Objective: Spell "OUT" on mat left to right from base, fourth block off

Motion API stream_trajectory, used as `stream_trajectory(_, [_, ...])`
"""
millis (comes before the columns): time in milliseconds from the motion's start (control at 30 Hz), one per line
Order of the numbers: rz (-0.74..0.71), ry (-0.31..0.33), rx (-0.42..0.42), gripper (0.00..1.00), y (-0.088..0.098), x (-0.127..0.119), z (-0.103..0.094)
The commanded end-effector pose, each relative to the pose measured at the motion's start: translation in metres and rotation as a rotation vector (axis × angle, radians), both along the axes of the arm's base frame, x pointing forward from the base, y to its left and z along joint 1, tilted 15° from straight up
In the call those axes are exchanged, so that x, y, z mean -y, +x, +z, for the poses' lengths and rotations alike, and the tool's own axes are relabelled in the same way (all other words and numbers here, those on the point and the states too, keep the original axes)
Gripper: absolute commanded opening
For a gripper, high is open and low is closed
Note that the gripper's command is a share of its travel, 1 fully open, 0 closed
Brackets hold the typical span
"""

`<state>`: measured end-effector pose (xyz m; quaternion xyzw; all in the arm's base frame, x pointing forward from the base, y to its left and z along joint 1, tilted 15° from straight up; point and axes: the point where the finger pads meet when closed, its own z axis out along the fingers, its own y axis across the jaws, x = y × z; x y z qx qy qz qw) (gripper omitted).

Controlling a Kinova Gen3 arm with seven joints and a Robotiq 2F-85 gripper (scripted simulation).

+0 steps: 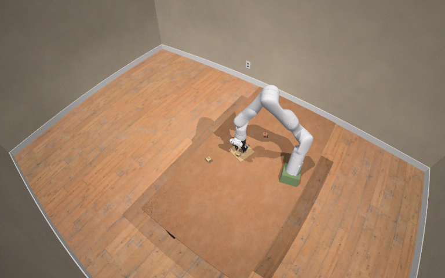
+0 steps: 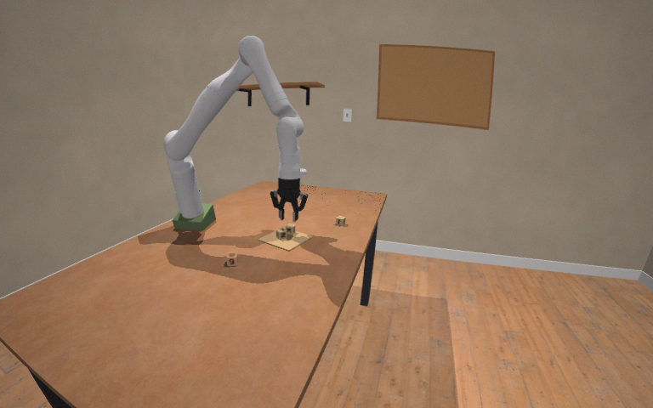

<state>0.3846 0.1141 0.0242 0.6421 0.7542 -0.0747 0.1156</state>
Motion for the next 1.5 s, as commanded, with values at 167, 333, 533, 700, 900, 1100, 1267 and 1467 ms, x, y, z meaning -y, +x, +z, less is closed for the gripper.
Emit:
stream_trajectory(167, [0.015,0.013,0.012,0.46,-0.001,-0.017,0.034])
stream_trajectory(333, [0.015,0.013,0.012,0.46,-0.001,-0.018,0.039])
stream_trajectory(533, [0.015,0.013,0.012,1.00,-0.001,-0.018,0.039])
stream_trajectory(700, [0.015,0.013,0.012,1.00,-0.001,-0.018,0.039])
stream_trajectory(900, [0.015,0.013,0.012,1.00,-0.001,-0.018,0.039])
stream_trajectory(1100, [0.015,0.013,0.012,1.00,-0.001,-0.018,0.039])
stream_trajectory(1267, [0.018,0.012,0.010,1.00,-0.001,-0.018,0.039])
stream_trajectory(1467, [0.048,0.008,-0.002,1.00,-0.002,-0.016,0.039])
